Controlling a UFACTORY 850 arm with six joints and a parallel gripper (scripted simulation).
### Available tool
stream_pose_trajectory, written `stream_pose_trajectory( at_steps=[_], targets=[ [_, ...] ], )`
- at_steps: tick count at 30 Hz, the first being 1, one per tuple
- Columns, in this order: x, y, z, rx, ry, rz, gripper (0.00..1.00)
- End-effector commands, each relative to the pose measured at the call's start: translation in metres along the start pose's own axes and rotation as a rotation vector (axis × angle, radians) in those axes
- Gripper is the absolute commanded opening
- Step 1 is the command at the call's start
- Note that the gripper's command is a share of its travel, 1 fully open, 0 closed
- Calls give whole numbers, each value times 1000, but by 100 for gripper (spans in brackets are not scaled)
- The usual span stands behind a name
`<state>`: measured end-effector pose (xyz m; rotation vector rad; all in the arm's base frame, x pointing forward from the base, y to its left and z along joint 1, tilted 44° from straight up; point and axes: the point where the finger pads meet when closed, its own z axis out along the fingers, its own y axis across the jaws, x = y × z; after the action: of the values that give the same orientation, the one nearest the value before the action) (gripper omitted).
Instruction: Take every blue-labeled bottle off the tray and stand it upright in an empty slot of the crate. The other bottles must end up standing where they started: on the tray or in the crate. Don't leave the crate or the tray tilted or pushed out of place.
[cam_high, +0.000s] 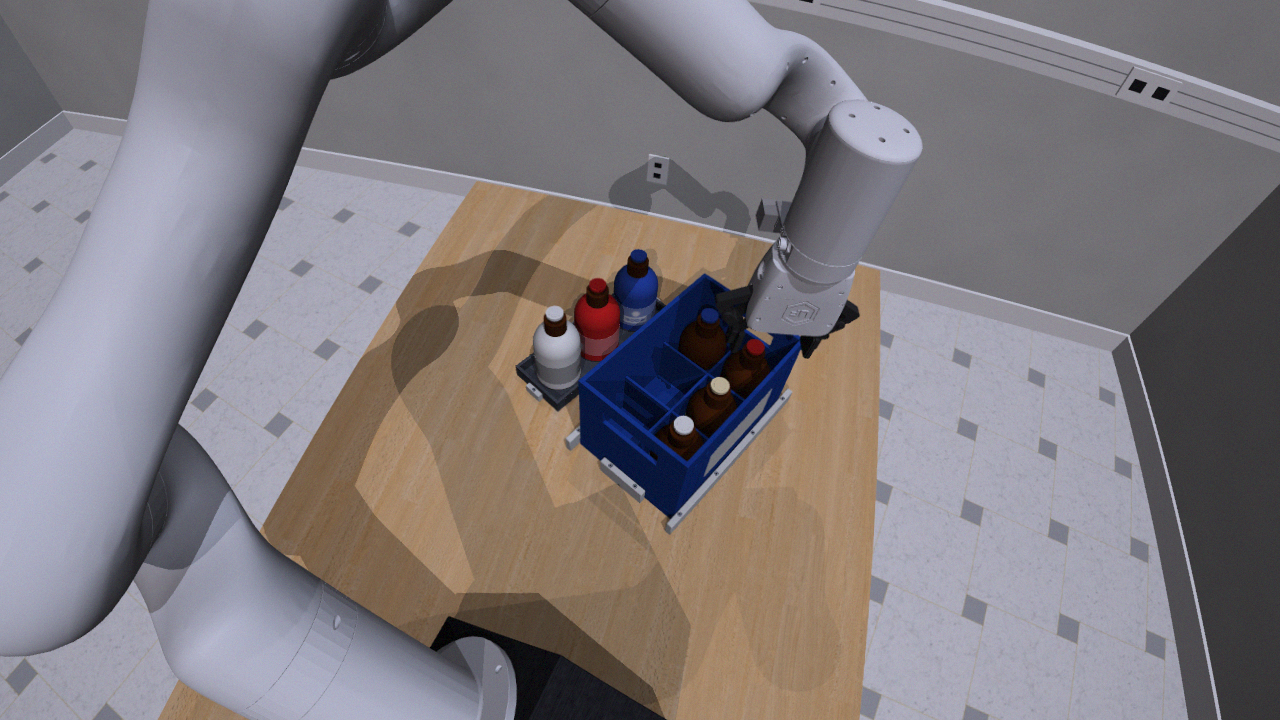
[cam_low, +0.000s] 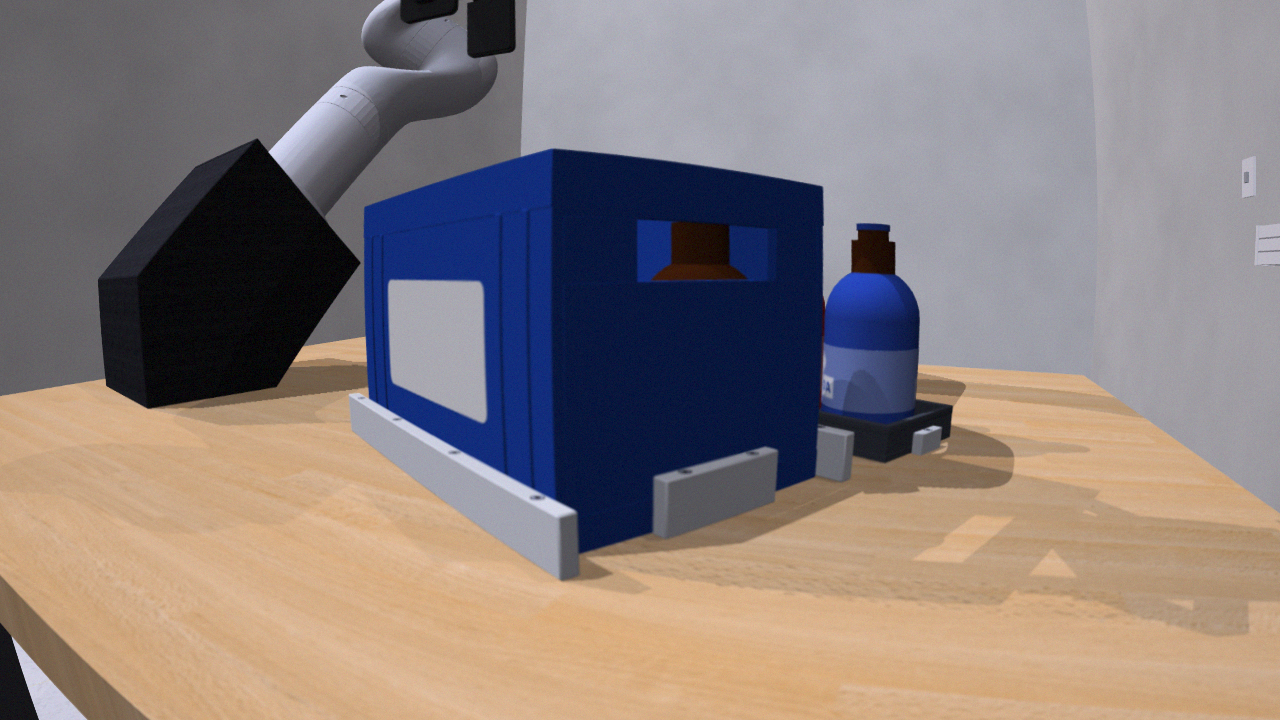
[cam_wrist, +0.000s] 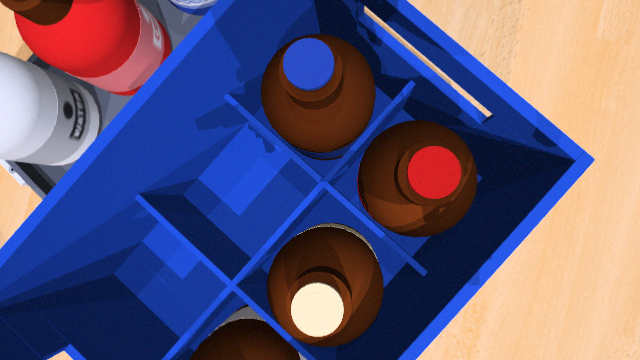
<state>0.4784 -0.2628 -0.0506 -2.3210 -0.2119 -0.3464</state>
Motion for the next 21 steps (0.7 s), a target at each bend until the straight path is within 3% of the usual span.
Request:
stream_pose_trajectory(
  at_steps=[1,11,12,21],
  targets=[
    [10,-31,25,-48,-32,-47,100],
    [11,-39,32,-57,-43,-58,100],
    [11,-39,32,-57,-43,-58,0],
    [11,-39,32,-57,-43,-58,0]
  ],
)
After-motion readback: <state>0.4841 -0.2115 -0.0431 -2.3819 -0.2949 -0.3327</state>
